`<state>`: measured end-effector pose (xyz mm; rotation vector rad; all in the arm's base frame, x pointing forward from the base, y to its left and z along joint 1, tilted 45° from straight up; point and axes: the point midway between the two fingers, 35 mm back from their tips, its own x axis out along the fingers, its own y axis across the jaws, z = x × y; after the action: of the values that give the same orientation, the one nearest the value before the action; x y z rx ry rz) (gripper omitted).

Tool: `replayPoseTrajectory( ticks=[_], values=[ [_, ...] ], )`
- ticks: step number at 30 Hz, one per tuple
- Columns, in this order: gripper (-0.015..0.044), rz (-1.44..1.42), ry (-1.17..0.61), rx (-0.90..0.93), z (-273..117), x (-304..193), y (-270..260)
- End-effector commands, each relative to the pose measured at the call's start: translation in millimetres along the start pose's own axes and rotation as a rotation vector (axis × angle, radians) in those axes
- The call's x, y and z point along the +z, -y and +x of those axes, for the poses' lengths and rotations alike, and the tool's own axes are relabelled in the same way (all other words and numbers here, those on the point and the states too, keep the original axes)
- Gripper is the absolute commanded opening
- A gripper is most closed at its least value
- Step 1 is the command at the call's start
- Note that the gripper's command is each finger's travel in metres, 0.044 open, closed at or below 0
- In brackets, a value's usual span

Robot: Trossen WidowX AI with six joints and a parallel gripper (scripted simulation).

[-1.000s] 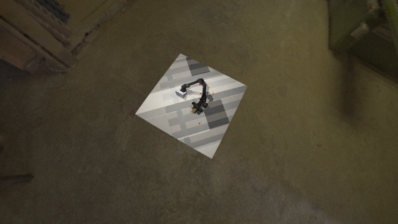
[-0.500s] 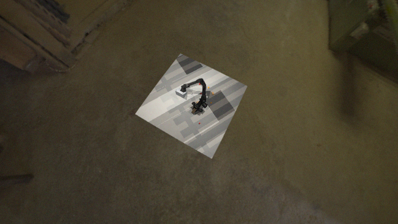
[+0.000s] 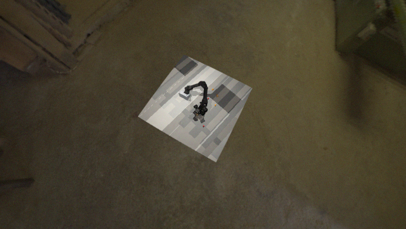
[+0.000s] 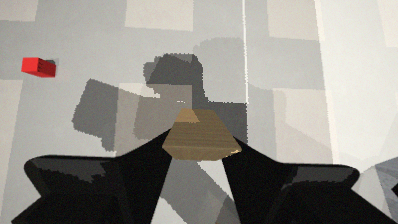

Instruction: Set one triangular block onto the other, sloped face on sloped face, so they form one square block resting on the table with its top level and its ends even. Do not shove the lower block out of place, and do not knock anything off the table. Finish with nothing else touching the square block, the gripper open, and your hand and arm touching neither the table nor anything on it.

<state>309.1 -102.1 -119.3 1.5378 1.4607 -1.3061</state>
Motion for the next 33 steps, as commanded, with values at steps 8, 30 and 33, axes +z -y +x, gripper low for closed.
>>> replayPoseTrajectory(
  ticks=[8, 30, 33],
  values=[
    [0.0000, -0.004, -0.279, 0.002, -1.1, 21.0, 0.2],
    [0.0000, -0.005, -0.841, 0.007, 11.7, 59.9, 0.7],
    [0.0026, -0.001, -0.821, 0.003, 11.5, 59.3, 0.9]
  ],
)
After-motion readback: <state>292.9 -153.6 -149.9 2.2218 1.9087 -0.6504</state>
